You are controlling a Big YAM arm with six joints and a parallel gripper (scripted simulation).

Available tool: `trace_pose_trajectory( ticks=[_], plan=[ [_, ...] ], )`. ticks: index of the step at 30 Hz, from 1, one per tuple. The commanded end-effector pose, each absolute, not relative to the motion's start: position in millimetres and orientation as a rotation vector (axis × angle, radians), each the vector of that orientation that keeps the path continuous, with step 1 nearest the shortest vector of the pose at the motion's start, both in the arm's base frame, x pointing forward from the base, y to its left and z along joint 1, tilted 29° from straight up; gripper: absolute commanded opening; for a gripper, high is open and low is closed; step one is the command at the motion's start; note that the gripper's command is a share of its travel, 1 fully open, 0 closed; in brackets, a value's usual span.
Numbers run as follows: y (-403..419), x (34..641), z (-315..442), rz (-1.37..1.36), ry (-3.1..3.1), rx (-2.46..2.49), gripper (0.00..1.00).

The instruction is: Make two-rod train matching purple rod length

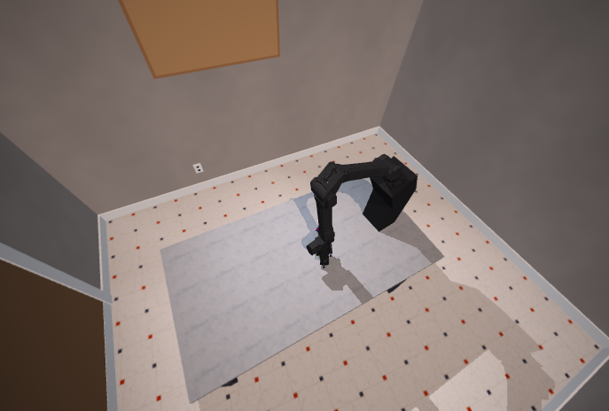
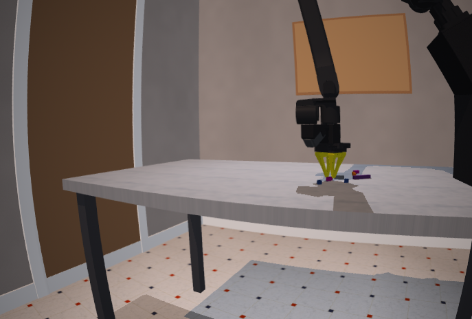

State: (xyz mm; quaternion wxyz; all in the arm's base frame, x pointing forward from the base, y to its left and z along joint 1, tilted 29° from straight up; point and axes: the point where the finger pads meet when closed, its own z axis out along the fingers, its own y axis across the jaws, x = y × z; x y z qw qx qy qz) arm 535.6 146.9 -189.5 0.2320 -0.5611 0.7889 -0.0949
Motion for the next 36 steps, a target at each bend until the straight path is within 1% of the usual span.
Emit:
trace_pose_trajectory(
  ticks=[1,36],
  plan=[
    [146.0,538.5,-196.2,-0.263,2.158,-1.547,0.23],
    [146.0,539.6,-198.7,-0.263,2.158,-1.547,0.23]
  ],
)
